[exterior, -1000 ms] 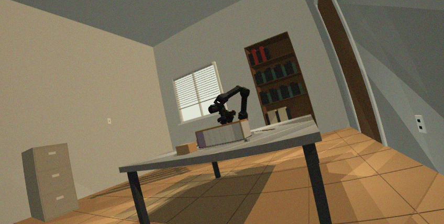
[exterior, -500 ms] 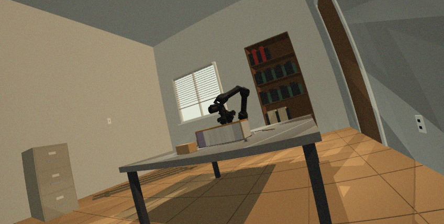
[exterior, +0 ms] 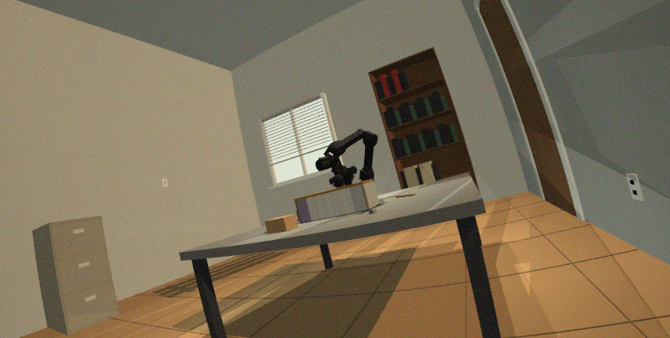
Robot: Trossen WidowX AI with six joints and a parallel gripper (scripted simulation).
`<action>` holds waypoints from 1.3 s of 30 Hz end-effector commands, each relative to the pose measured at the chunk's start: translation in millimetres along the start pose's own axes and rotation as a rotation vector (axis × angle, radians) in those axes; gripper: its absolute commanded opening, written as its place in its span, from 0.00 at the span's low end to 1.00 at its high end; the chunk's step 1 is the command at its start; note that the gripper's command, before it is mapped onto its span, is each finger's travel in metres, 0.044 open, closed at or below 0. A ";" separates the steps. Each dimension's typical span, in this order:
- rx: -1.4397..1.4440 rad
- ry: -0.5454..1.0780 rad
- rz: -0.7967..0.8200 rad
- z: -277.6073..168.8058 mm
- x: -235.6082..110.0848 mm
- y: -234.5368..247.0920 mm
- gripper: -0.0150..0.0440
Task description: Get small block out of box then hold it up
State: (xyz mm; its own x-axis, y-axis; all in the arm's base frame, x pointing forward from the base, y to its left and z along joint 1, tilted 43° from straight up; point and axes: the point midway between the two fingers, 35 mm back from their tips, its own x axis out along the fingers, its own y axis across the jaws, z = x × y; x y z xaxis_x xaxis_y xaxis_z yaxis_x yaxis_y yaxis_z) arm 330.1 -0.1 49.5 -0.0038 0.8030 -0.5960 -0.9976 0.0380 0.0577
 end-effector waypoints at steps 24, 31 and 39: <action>0.000 -0.004 0.000 39.8 8.5 -0.1 0.93; 0.000 -0.005 0.000 56.7 11.9 -0.3 0.93; 0.000 -0.006 0.000 76.5 15.7 -0.5 0.93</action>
State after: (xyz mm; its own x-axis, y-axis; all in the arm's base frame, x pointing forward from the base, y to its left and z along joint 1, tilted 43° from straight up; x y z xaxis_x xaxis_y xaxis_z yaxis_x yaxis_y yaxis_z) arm 335.4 49.6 96.7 0.0030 0.8058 -0.5922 -0.9973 0.0458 0.0572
